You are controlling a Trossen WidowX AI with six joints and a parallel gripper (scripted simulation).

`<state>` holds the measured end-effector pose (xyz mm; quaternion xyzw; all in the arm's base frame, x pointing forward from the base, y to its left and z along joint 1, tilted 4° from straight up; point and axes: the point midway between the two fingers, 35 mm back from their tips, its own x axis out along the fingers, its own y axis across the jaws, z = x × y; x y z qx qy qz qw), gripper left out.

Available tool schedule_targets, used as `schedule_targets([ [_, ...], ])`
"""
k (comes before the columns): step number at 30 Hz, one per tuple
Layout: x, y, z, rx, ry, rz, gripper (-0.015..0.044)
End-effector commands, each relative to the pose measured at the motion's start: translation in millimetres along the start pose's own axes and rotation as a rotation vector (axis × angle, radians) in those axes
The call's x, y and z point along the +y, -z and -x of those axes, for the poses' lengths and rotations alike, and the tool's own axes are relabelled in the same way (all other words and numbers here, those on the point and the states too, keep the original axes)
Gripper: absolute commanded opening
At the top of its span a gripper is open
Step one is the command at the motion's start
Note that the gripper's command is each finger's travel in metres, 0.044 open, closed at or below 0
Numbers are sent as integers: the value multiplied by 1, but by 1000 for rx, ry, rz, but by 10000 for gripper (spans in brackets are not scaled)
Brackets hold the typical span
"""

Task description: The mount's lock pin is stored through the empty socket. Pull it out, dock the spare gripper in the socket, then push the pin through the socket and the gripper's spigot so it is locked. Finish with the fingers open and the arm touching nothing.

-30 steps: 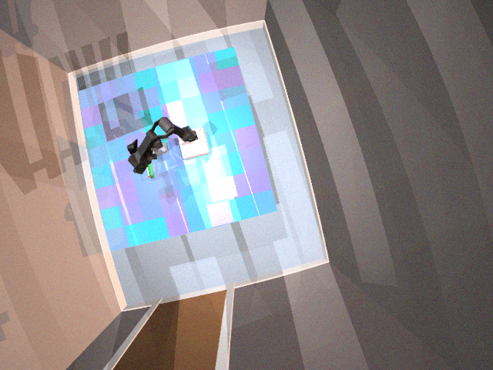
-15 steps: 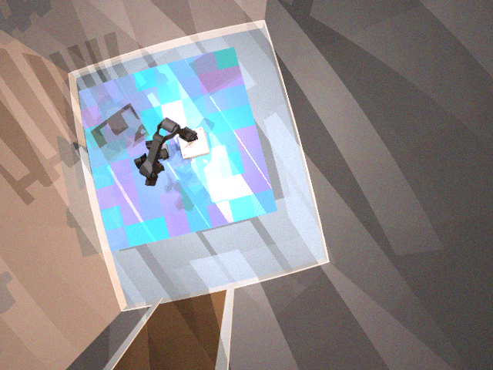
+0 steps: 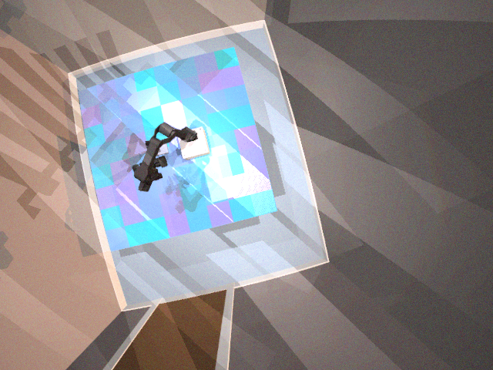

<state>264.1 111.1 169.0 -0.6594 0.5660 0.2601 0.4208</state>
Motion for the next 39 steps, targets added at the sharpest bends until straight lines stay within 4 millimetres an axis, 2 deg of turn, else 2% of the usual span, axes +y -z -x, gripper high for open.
schedule_targets([
  [1,-42,-18,-42,-112,-166,-9,180],
  [6,-92,-27,-94,-319,-271,-2,180],
  [8,-100,-27,-103,-354,-279,-2,180],
  [17,-102,-30,-106,-355,-279,-2,180],
  [28,-86,-70,-159,-356,-279,-2,180],
  [39,-84,-79,-170,-356,-279,-2,180],
])
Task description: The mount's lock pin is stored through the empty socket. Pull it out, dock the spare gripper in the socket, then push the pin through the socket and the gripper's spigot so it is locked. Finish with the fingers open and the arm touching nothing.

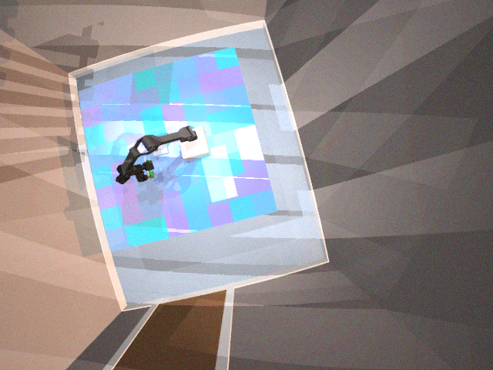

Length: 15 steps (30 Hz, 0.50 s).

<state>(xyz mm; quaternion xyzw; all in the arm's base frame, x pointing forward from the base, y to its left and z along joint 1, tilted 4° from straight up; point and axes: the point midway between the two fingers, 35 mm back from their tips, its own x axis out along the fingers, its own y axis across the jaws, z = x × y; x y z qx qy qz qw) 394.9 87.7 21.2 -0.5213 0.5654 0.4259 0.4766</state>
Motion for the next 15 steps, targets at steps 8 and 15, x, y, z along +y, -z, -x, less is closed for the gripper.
schedule_targets([
  [8,1,-6,-22,1,-11,-2,180],
  [15,1,-9,-33,1,-11,-2,180],
])
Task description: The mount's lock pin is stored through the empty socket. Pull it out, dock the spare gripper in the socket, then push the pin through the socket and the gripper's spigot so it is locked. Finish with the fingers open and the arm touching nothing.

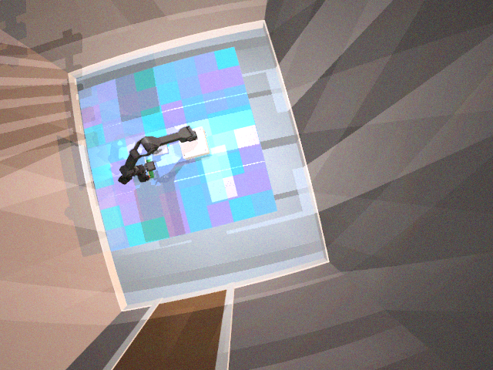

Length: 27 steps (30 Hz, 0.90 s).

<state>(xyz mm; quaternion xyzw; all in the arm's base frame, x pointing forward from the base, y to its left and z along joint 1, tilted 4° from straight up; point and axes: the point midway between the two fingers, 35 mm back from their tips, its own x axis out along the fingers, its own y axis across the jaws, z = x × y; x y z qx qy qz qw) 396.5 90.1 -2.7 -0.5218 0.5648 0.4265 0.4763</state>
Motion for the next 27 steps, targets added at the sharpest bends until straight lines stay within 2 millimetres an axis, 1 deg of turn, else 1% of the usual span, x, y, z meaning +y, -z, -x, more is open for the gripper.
schedule_targets([
  [1,2,-3,-11,1,-11,-4,180],
  [13,2,-7,-29,1,-11,-4,180],
  [27,2,-7,-29,1,-11,-4,180],
])
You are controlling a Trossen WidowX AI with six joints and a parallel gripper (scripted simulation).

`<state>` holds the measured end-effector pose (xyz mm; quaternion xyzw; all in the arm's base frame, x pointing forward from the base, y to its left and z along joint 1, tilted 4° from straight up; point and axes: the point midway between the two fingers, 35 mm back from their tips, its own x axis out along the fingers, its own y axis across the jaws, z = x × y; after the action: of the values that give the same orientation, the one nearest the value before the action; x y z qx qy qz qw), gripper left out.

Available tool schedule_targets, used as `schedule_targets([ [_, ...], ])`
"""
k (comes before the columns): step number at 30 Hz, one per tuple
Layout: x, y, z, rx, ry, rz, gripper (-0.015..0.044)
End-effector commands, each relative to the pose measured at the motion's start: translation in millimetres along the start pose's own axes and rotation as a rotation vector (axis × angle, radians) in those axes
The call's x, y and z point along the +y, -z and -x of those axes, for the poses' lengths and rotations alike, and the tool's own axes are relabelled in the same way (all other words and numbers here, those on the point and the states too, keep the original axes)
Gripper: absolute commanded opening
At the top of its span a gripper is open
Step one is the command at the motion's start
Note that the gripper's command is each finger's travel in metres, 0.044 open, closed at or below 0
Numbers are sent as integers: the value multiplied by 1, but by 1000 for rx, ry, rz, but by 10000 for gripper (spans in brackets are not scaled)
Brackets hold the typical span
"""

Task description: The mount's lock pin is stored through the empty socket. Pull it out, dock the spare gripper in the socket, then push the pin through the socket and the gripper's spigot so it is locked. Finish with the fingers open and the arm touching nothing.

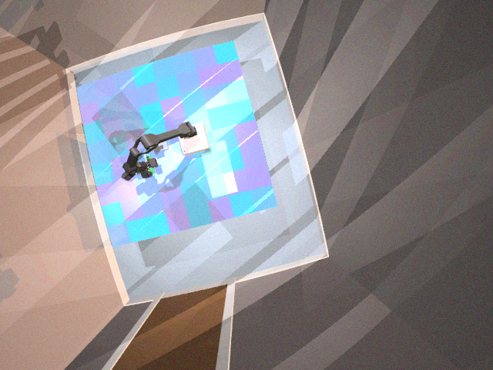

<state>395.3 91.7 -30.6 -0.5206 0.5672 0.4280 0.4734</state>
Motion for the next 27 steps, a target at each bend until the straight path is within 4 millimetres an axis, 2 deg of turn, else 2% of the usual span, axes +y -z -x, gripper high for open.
schedule_targets([
  [1,0,-1,-2,-2,-3,-5,180],
  [8,0,-1,-2,-2,-3,-5,0],
  [19,0,0,0,-2,-3,-5,0],
  [27,-2,7,29,-2,-3,-6,0],
])
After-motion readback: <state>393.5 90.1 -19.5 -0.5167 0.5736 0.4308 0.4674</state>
